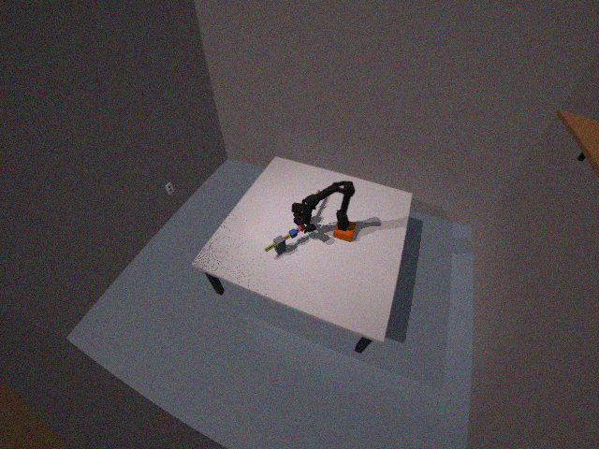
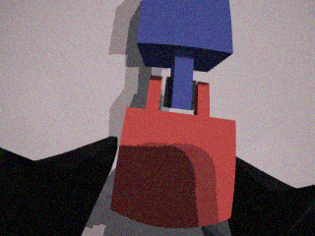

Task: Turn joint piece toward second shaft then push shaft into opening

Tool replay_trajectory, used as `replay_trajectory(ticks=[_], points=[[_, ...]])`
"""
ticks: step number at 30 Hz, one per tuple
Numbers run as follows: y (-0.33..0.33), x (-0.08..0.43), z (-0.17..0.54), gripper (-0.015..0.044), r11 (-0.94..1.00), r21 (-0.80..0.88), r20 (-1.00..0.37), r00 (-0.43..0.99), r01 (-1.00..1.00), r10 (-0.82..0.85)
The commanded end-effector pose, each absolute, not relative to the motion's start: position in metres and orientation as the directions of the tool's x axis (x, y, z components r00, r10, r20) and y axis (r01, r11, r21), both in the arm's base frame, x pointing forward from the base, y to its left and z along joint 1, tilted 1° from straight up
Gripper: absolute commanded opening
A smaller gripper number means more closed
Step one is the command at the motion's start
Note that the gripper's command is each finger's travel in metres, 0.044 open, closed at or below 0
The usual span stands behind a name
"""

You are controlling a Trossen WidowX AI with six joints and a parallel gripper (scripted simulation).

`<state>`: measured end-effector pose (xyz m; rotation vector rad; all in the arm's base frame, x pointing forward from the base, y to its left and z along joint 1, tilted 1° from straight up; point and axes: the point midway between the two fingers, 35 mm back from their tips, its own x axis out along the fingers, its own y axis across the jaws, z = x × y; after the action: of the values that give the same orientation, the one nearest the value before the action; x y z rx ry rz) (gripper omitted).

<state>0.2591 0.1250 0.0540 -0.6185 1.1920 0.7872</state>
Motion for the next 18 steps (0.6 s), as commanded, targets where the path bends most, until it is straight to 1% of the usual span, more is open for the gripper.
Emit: replay_trajectory(ticks=[1, 15, 18], points=[[0.1250, 0.2592, 0.0541, 0.0436, 0.592, -0.016, -0.964, 0.170, -0.806, 0.205], [0.1250, 0.2592, 0.0541, 0.0440, 0.592, -0.016, -0.964, 0.170, -0.806, 0.205], [0.1254, 0.2596, 0.0560, 0.0440, 0.595, -0.011, -0.976, 0.139, -0.804, 0.170]])
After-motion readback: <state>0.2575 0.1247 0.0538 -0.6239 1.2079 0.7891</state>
